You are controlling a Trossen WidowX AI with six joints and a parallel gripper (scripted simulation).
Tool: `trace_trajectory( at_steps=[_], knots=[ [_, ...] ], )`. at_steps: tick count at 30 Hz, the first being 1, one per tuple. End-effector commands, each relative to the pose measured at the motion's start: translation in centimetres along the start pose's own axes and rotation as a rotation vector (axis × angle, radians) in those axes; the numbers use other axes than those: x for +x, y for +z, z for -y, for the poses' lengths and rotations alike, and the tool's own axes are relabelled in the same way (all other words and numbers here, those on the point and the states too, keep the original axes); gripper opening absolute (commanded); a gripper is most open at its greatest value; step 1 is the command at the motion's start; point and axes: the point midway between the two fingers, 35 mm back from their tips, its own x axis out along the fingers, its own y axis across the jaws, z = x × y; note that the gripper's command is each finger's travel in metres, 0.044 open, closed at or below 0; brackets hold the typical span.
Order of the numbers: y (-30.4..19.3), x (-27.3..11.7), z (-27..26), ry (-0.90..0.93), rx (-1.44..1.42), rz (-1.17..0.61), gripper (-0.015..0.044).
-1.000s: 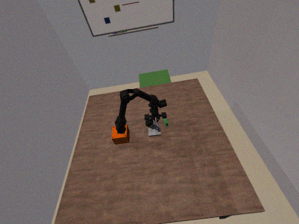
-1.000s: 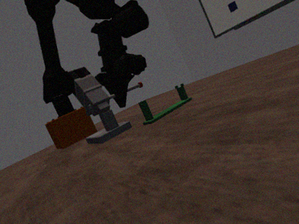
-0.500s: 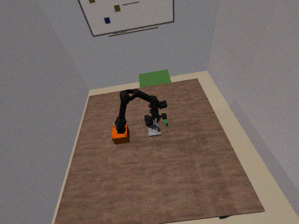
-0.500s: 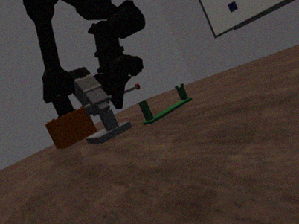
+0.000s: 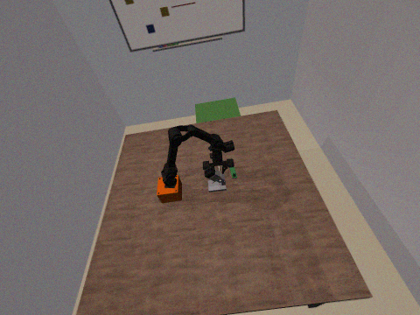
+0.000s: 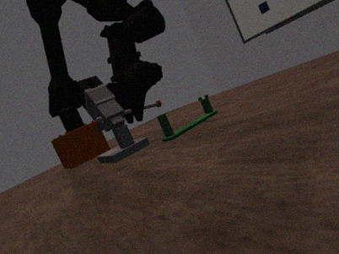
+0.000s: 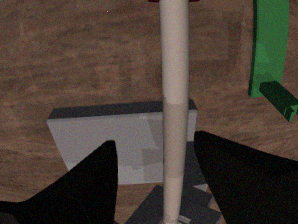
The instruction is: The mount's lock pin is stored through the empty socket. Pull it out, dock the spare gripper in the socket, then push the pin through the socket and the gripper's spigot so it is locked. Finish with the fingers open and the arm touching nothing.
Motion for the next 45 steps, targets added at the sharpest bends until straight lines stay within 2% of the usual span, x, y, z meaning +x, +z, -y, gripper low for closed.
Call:
trace_trajectory(
  at_steps=[1, 40, 45],
  knots=[
    [0.4, -1.0, 0.1, -0.005, 0.001, 0.002, 0.0200],
    [4.1, -8.9, -1.2, 0.035, -0.033, -0.039, 0.0200],
    [3.7, -8.2, -1.2, 0.035, -0.035, -0.041, 0.0331]
  ],
)
